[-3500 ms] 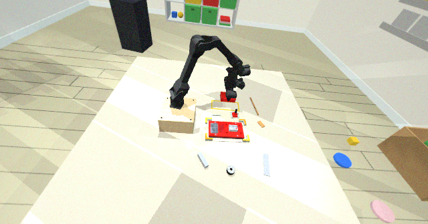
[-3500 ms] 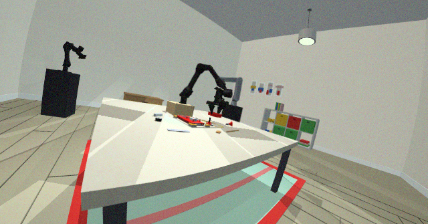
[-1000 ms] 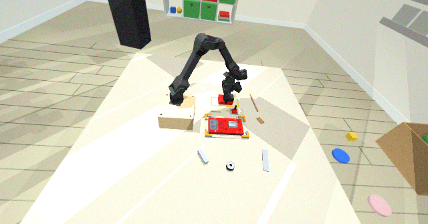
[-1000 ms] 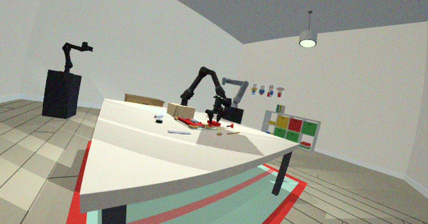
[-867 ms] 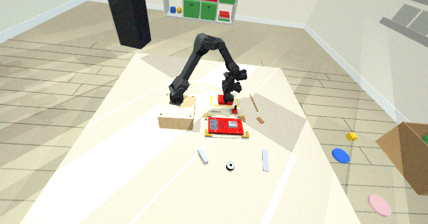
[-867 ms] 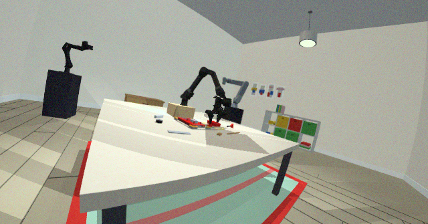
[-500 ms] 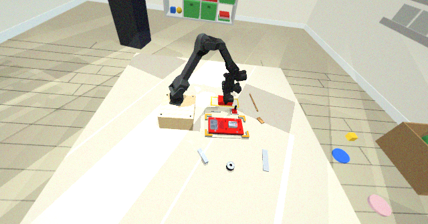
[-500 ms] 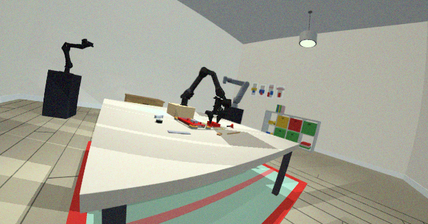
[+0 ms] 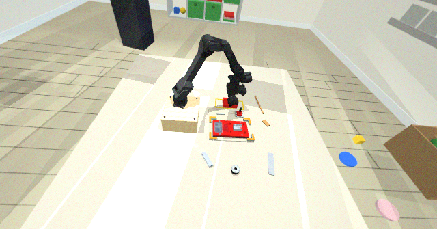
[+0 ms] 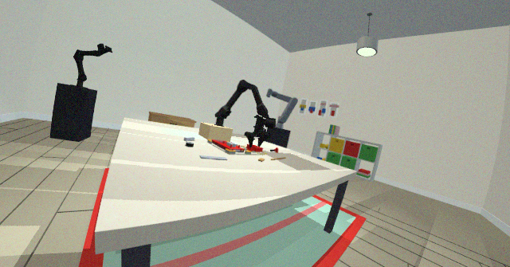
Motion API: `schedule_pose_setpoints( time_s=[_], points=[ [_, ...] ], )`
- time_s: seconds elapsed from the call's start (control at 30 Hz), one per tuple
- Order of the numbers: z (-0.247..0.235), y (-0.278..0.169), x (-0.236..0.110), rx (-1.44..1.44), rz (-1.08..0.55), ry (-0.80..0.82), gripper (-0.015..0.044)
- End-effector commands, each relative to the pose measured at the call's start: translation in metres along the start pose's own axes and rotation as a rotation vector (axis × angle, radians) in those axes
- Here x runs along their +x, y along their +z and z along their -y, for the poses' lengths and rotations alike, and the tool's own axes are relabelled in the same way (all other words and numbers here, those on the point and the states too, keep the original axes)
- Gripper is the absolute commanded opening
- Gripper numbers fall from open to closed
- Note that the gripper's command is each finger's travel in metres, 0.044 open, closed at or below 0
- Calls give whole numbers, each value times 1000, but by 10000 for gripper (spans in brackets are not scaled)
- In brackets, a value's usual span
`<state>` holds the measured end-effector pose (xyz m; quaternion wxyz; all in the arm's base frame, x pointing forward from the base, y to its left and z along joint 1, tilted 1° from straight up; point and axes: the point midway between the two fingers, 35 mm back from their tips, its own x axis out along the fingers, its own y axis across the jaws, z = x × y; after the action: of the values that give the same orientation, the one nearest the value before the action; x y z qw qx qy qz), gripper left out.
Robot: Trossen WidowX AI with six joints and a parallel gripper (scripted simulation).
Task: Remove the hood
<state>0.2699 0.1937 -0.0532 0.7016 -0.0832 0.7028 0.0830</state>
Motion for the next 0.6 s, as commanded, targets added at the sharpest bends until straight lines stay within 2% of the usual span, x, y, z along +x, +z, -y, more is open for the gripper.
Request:
schedule_pose_setpoints(
  time_s=[0.0, 0.07, 0.17, 0.3, 0.57],
  points=[
    [0, 0, 0, 0, 0, 0, 394],
    [0, 0, -3, 0, 1, 0, 440],
    [-1, 2, -25, 0, 1, 2, 440],
    [0, 1, -70, 0, 2, 5, 440],
    [0, 0, -72, 0, 2, 6, 440]
  ],
)
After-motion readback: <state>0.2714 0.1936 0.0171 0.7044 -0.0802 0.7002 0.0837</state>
